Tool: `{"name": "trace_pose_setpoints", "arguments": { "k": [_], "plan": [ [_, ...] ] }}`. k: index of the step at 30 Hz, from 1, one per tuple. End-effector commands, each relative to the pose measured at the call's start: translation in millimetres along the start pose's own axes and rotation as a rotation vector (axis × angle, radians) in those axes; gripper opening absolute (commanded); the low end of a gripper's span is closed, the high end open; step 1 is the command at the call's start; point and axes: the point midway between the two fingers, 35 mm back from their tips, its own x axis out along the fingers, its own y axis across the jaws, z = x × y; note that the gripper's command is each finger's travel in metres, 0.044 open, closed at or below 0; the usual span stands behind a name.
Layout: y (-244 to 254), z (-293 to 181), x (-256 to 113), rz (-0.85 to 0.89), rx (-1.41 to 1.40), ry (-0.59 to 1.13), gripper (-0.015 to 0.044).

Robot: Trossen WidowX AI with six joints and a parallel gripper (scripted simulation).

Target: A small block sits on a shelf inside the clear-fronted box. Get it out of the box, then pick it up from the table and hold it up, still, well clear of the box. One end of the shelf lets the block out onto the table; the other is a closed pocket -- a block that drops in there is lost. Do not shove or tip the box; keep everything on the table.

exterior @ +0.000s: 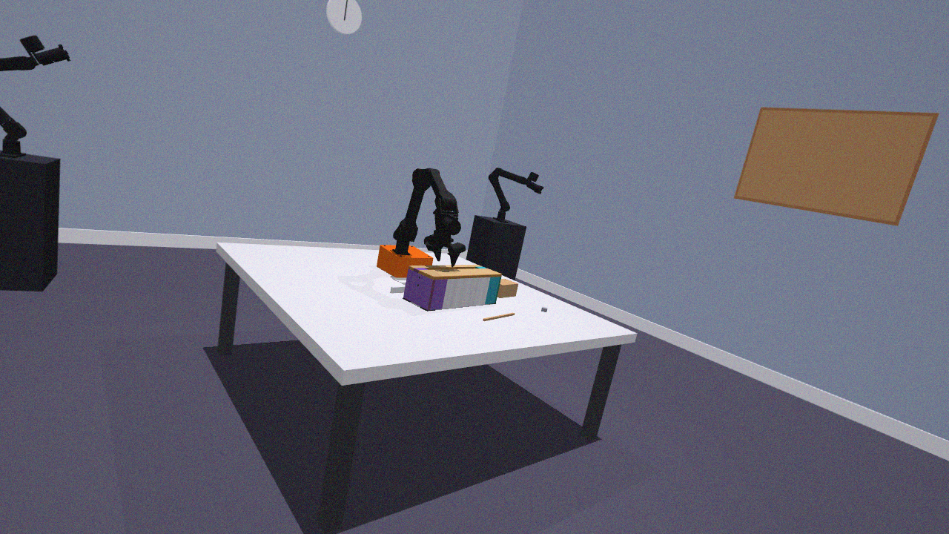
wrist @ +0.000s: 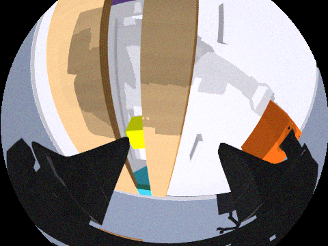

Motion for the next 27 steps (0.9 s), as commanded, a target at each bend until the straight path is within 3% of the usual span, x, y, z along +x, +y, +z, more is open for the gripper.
{"name": "trace_pose_setpoints", "arguments": {
  "k": [1,27],
  "plan": [
    [-2,2,8,-0.006,-0.002,0.007,0.04],
    [-10,20,46,-0.007,-0.001,0.007,0.04]
  ]
}}
